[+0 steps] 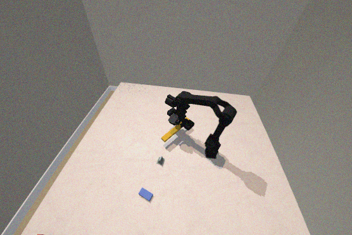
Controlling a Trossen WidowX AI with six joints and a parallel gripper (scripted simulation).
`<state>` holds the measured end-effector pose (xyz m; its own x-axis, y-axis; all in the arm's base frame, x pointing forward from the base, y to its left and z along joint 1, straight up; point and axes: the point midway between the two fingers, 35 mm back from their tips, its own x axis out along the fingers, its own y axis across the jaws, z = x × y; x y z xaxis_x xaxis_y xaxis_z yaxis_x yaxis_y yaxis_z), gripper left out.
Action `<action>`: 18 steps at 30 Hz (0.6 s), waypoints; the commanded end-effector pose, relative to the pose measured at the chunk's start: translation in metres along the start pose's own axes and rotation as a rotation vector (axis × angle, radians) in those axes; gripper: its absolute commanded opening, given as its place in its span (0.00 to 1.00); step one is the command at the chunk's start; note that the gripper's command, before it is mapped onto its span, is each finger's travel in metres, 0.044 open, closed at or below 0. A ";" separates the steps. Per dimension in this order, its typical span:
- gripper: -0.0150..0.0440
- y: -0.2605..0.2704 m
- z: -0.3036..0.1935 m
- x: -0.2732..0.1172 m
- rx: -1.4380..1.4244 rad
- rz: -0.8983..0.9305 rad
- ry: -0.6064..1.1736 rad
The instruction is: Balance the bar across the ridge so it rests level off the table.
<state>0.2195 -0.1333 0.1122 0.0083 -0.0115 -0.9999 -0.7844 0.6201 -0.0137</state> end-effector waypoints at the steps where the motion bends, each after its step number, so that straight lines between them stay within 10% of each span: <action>1: 0.25 -0.001 0.001 -0.012 -0.002 -0.011 -0.006; 18: 0.25 0.001 0.034 -0.027 0.184 -0.010 -0.011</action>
<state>0.2322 -0.1132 0.1368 0.0152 -0.0109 -0.9998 -0.6899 0.7237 -0.0184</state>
